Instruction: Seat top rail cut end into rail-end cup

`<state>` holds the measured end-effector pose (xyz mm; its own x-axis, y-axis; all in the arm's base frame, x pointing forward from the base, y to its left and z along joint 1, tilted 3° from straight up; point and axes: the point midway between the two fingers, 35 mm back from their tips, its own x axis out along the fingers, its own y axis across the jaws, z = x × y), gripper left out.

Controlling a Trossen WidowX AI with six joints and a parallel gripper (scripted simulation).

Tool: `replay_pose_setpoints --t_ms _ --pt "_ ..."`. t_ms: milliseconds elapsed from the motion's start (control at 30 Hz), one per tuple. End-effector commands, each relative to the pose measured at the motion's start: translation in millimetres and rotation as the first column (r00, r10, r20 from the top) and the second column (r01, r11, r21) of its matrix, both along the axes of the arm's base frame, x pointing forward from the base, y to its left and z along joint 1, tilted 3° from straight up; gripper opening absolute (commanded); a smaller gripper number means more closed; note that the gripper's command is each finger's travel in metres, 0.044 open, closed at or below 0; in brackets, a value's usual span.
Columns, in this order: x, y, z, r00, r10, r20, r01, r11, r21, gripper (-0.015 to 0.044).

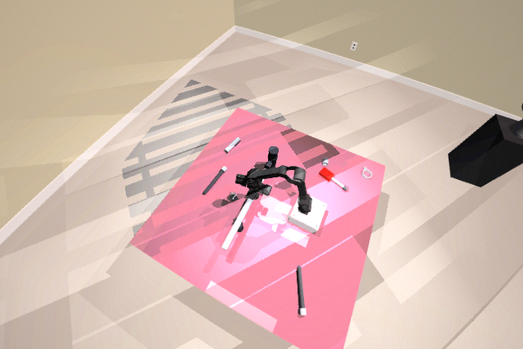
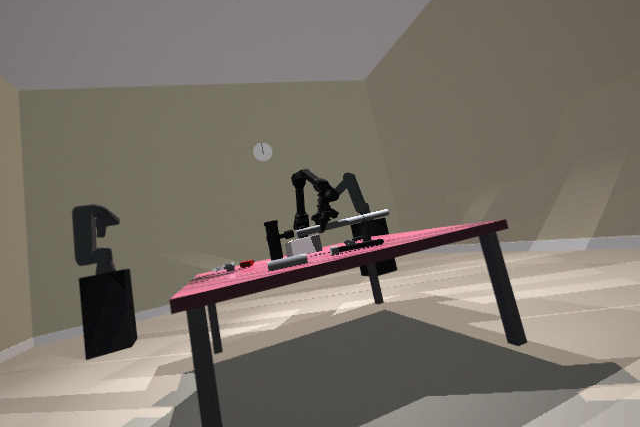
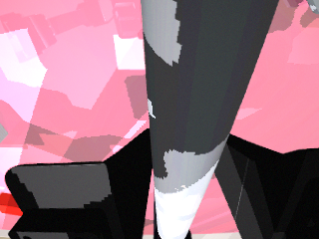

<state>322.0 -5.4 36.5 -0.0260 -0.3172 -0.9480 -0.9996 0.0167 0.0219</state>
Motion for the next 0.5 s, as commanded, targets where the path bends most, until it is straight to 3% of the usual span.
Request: replay_pose_setpoints --t_ms 0,467 --pt "-0.2 0.3 -0.9 1.000 0.000 -0.001 0.000 1.000 0.003 0.0000" --pt "2.4 -1.4 4.2 1.000 0.000 -0.001 0.000 1.000 0.003 0.0000"
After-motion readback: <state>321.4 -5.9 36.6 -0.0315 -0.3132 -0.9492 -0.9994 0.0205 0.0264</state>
